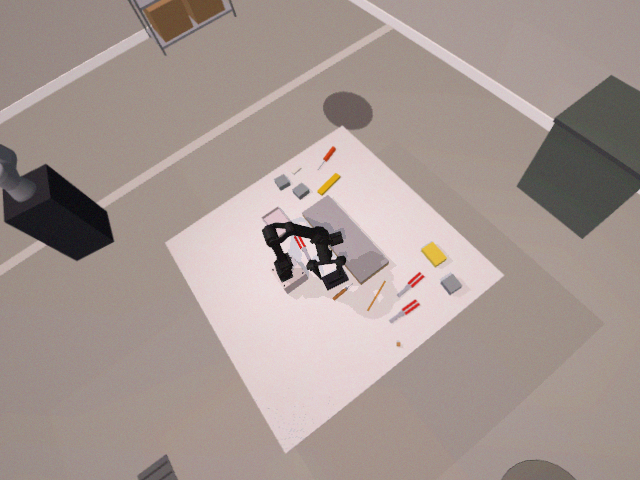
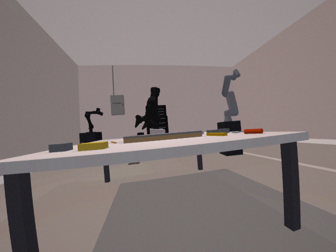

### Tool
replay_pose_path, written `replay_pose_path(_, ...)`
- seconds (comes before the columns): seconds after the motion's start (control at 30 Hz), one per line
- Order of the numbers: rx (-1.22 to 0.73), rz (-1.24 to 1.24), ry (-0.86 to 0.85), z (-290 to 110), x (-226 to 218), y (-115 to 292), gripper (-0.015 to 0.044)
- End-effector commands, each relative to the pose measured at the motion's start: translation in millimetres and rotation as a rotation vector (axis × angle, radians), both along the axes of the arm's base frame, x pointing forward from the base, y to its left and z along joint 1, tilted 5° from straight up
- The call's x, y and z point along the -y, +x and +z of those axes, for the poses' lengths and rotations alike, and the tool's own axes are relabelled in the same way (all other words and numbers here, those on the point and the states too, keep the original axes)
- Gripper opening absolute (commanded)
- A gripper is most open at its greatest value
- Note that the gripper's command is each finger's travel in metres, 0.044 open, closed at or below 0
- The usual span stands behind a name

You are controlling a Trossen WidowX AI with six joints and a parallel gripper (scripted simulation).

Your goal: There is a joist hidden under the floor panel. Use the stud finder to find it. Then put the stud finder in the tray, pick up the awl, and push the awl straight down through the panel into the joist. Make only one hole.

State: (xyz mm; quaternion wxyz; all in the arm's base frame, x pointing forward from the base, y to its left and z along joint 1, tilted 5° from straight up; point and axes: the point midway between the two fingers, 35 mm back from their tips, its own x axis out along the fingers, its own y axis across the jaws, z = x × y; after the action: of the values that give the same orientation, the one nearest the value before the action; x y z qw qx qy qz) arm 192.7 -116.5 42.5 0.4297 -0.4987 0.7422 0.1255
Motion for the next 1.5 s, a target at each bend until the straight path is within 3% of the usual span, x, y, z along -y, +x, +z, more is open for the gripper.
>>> replay_pose_path(0.0, 0.216, -0.300, 0.243, -18.9, -0.8, -5.3, 0.0440)
replay_pose_path(0.3, 0.760, -0.889, 0.754, -8.9, 7.3, 19.9, 0.0440)
replay_pose_path(0.73, 0.771, -0.899, 0.763, -9.1, 7.8, 20.6, 0.0440)
replay_pose_path(1.47, 0.771, -0.899, 0.764, -43.9, 6.7, 23.8, 0.0440)
